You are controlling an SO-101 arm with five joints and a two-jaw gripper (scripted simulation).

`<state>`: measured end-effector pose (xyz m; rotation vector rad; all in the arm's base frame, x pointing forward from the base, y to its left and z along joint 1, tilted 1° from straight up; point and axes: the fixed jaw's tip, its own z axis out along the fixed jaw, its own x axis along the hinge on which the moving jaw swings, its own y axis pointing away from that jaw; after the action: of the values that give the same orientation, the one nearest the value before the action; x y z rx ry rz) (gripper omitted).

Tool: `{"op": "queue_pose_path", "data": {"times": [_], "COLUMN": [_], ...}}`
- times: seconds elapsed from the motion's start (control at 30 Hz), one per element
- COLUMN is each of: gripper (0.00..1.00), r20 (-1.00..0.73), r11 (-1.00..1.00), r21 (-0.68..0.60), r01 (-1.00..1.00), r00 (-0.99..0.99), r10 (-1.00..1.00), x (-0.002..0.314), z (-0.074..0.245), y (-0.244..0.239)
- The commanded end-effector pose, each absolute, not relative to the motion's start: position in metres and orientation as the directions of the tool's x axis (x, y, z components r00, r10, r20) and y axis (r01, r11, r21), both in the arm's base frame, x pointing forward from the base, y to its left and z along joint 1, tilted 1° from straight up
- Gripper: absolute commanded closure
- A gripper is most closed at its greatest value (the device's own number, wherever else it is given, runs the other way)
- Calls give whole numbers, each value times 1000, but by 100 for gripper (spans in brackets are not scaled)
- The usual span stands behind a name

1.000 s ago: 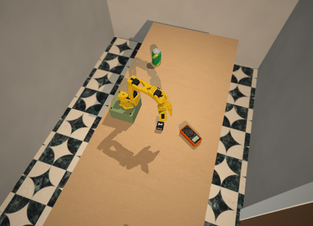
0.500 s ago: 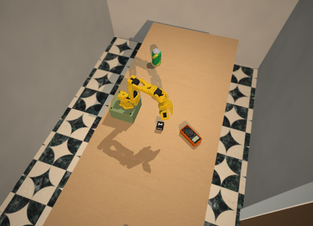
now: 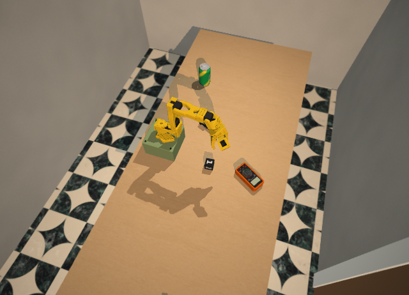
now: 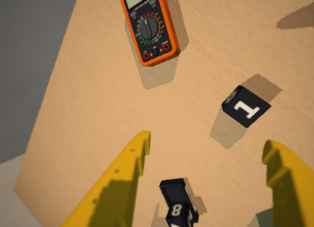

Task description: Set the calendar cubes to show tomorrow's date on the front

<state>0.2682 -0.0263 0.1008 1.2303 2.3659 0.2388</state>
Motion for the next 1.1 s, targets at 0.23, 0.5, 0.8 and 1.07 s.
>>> {"op": "queue_pose_path", "data": {"times": [0.23, 0.5, 0.8, 1.07], "gripper": [65, 65, 65, 65], "r20": [-438, -479, -485, -458], "r11": [903, 991, 935, 768], "r21": [227, 117, -44, -159], "r01": [364, 68, -351, -620], "r00": [-790, -870, -811, -643], "r10": [429, 116, -327, -614], "x": [264, 257, 242, 229], "z": [99, 96, 91, 87], "y": [18, 44, 78, 101]}}
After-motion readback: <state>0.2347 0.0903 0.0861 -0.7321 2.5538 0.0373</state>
